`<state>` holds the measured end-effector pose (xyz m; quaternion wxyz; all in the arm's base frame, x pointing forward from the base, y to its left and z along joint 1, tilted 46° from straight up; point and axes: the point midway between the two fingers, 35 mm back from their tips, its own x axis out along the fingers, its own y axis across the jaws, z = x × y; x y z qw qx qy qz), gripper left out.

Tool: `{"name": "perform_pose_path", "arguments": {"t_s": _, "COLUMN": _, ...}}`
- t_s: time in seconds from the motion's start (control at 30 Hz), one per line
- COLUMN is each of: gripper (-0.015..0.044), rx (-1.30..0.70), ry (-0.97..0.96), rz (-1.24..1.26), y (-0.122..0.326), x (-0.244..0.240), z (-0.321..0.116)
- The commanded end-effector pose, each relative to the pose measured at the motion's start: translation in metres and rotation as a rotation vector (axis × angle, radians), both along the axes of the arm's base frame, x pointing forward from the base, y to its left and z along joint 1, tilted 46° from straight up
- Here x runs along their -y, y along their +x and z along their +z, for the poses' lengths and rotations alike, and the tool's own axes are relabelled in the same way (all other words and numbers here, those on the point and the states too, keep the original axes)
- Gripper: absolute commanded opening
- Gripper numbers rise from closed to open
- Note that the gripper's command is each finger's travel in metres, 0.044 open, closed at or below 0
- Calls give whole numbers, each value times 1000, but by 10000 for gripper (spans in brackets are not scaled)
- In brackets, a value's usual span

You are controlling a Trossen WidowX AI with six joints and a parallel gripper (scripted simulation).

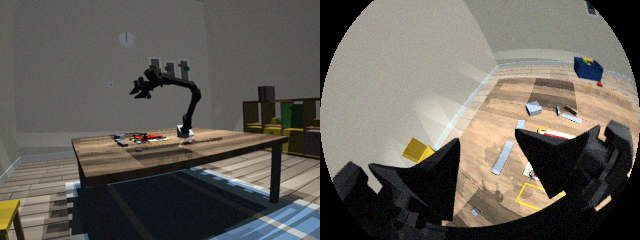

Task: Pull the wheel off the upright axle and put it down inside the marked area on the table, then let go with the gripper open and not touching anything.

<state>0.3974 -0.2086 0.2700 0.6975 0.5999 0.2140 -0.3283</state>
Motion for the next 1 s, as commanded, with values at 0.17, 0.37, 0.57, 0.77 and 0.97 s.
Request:
{"name": "perform_pose_path", "arguments": {"t_s": 0.17, "gripper": 300, "rx": -298, "ry": 359, "rz": 142, "y": -12, "x": -39, "z": -101}}
{"name": "perform_pose_path", "arguments": {"t_s": 0.37, "gripper": 300, "rx": -512, "ry": 709, "rz": 207, "y": -37, "x": -80, "z": -156}}
{"name": "perform_pose_path", "arguments": {"t_s": 0.57, "gripper": 300, "rx": -654, "ry": 1004, "rz": 210, "y": -56, "x": -110, "z": -180}}
{"name": "perform_pose_path", "arguments": {"t_s": 0.77, "gripper": 300, "rx": -654, "ry": 1004, "rz": 210, "y": -53, "x": -111, "z": -178}}
{"name": "perform_pose_path", "arguments": {"t_s": 0.97, "gripper": 300, "rx": -654, "ry": 1004, "rz": 210, "y": -46, "x": -113, "z": -176}}
